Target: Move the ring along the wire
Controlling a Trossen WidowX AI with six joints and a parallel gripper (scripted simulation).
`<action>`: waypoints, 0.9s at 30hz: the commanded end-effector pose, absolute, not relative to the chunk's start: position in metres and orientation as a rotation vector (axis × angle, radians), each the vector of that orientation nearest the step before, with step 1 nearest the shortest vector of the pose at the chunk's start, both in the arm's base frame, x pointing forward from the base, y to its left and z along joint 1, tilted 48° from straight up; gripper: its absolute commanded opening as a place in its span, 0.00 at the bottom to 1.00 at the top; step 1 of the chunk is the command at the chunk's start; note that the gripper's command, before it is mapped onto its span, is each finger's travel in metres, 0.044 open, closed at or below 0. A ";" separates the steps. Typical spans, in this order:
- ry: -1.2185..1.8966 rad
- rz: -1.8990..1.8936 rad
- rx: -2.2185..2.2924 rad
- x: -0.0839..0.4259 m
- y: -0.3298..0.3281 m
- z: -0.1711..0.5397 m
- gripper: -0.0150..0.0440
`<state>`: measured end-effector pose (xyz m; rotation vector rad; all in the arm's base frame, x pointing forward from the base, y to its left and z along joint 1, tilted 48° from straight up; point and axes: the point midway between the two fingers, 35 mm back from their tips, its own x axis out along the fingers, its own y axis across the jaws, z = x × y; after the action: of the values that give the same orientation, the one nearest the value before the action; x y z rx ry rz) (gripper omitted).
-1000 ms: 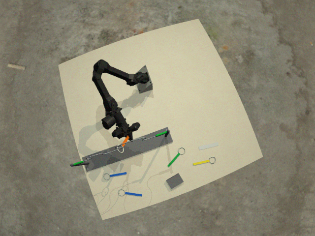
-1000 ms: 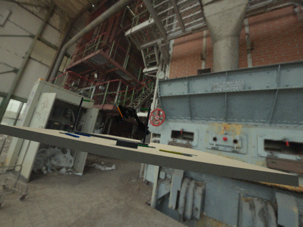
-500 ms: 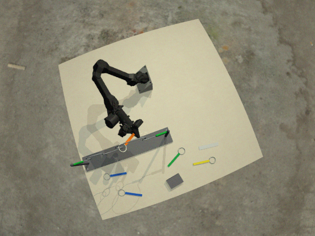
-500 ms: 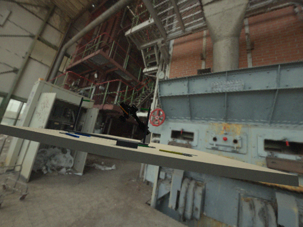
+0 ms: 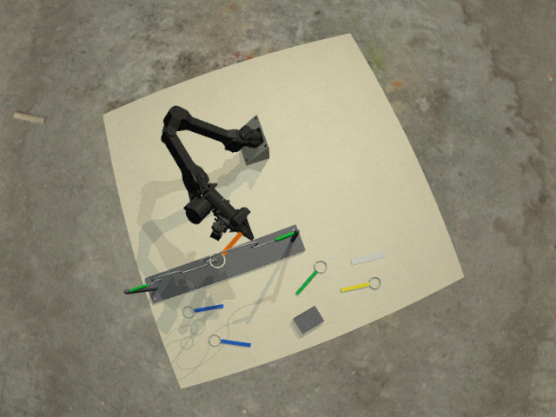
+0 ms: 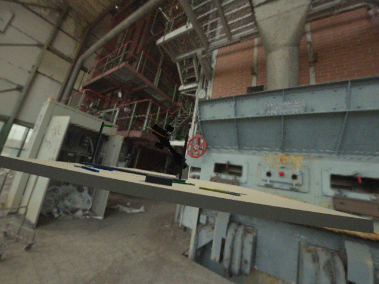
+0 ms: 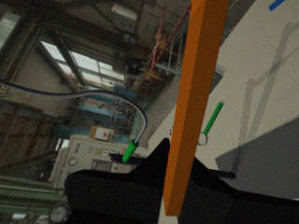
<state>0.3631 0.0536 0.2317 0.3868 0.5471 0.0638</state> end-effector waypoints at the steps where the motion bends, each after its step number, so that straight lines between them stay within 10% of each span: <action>1: 0.549 0.095 0.481 0.362 0.068 0.241 0.00; 27: 0.564 0.212 0.930 0.359 0.119 0.291 0.00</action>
<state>0.3589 0.1127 0.2818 0.8840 0.5670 0.1888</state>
